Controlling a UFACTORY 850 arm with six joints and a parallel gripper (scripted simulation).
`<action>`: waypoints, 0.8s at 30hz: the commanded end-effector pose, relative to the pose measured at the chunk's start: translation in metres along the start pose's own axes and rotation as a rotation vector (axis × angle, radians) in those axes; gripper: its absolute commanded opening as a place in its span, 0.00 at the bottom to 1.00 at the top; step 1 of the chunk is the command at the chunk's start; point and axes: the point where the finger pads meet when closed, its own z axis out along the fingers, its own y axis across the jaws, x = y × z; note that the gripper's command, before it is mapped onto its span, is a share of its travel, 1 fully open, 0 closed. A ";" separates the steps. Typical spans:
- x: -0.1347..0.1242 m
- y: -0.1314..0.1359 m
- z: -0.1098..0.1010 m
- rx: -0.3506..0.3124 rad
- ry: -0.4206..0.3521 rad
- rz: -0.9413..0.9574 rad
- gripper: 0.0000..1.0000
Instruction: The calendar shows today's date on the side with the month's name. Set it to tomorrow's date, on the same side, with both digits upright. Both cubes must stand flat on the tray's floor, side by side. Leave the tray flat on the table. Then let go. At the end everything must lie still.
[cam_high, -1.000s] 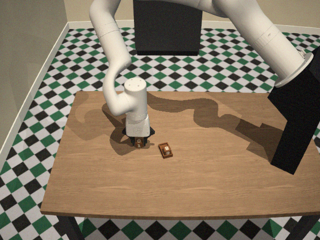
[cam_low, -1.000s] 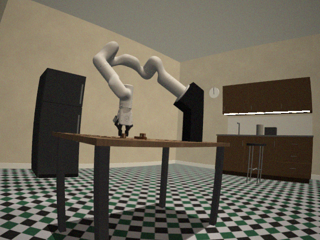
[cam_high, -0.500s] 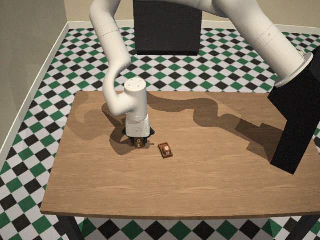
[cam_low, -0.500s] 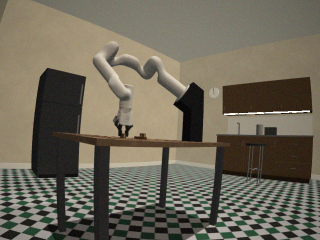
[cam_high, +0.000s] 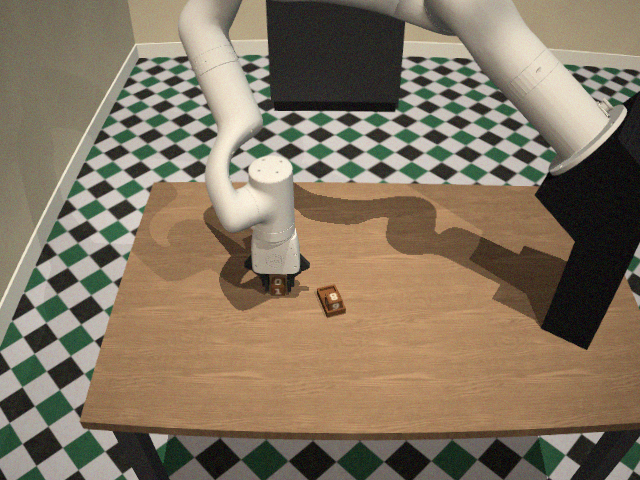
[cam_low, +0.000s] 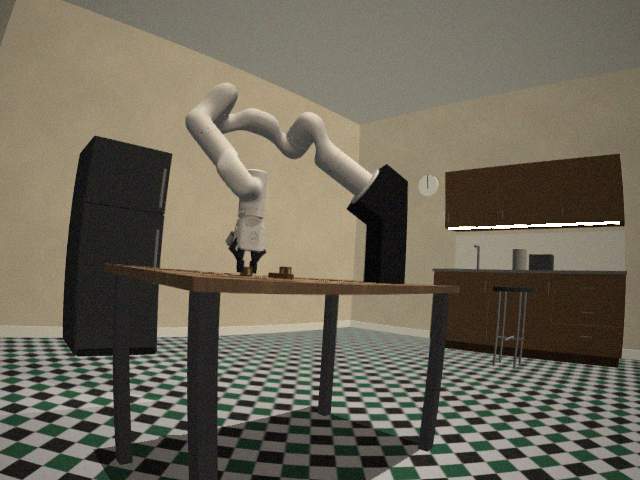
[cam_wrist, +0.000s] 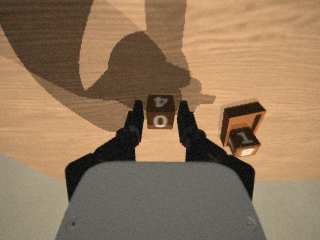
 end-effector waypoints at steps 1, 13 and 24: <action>0.000 0.000 0.000 0.001 0.000 0.000 0.47; 0.000 0.000 0.000 0.001 0.000 0.000 0.27; 0.000 0.000 0.000 0.001 0.000 0.000 0.27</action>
